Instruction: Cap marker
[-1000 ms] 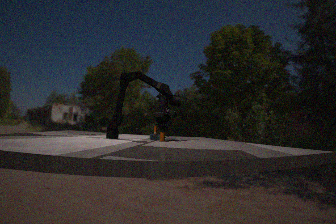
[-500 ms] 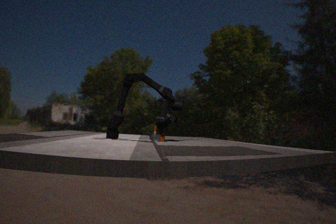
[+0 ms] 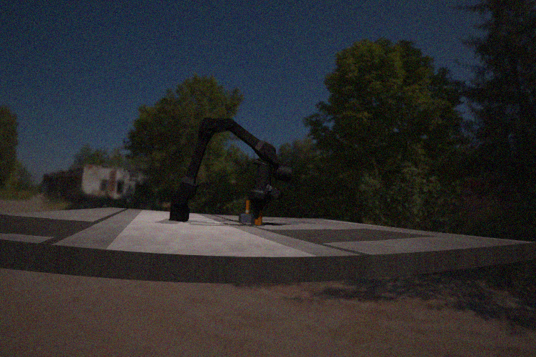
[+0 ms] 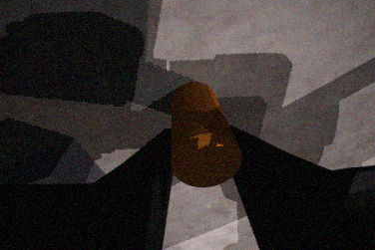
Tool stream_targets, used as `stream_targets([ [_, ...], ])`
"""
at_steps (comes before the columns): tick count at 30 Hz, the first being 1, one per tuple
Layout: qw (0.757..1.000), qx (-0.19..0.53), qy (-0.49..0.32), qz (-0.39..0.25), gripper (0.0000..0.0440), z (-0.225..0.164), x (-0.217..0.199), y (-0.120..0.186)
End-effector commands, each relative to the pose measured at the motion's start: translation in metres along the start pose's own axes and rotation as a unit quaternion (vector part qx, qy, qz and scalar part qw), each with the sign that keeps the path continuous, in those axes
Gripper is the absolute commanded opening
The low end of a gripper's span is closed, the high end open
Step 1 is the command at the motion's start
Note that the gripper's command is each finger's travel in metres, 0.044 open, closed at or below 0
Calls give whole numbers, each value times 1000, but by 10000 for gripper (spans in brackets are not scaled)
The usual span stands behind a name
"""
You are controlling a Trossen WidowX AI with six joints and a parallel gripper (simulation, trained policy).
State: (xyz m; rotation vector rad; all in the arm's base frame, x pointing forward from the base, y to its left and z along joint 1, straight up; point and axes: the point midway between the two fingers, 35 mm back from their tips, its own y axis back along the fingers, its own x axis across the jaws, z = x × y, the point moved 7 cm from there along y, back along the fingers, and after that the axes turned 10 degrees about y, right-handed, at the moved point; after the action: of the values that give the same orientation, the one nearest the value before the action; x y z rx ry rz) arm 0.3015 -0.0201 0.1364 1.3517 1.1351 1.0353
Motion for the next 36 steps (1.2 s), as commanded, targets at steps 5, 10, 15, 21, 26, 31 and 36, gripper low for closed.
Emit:
stream_targets([
  [5,1000,-15,18,-7,34,-1,3,23],
  [10,999,-23,31,-8,24,-3,8,39],
  [15,999,-31,41,-6,26,-7,15,56],
  [21,998,-37,52,-2,24,-15,31,74],
  [26,997,-37,60,1,20,-25,46,87],
  [31,997,-34,69,3,14,-36,60,98],
  [36,996,-30,78,4,7,-47,75,106],
])
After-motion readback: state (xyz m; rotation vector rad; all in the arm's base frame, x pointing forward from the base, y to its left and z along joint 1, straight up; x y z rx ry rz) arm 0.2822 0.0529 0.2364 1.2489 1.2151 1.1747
